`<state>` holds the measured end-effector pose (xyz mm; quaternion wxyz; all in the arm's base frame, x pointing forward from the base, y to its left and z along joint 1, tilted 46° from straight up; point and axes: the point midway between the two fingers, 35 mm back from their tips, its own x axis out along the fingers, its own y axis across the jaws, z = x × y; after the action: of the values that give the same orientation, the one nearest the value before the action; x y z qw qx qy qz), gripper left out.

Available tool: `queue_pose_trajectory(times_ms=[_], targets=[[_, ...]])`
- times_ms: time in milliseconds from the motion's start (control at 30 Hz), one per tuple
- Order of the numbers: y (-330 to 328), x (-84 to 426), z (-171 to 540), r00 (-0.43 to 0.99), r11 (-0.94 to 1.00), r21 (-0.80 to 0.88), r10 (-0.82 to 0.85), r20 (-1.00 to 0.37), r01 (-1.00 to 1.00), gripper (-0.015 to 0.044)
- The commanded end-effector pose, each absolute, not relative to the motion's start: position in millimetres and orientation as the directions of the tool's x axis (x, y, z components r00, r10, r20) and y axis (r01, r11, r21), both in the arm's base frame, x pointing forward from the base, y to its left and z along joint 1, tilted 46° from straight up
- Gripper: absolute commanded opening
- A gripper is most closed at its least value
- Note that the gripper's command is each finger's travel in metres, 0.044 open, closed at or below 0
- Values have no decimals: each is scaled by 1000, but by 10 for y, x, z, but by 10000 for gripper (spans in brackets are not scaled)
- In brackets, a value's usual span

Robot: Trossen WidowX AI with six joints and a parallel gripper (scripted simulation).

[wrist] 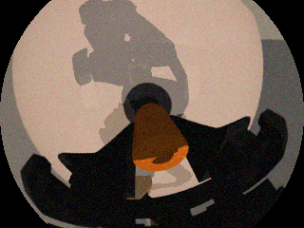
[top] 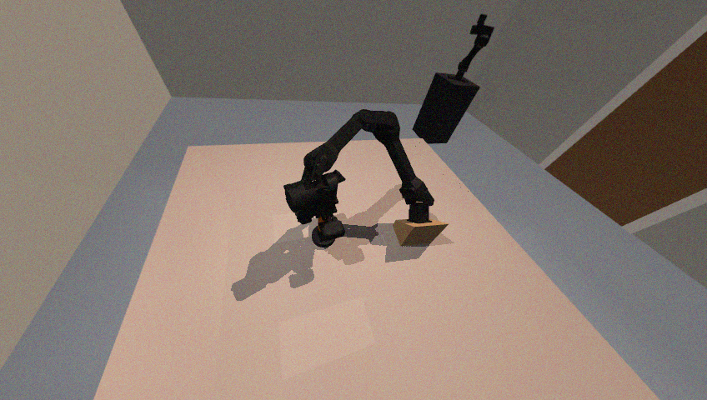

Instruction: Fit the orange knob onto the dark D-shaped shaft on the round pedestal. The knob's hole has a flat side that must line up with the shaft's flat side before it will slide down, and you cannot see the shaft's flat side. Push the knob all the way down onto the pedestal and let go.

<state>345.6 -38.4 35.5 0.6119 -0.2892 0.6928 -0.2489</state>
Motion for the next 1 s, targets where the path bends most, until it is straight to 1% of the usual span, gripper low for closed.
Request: queue_pose_trajectory(times_ms=[0, 967], targets=[[-391, 3457, 361, -80, 707, -701, -707, -702, -99, 0], [-376, 3466, 364, -80, 707, -701, -707, -702, -99, 0]])
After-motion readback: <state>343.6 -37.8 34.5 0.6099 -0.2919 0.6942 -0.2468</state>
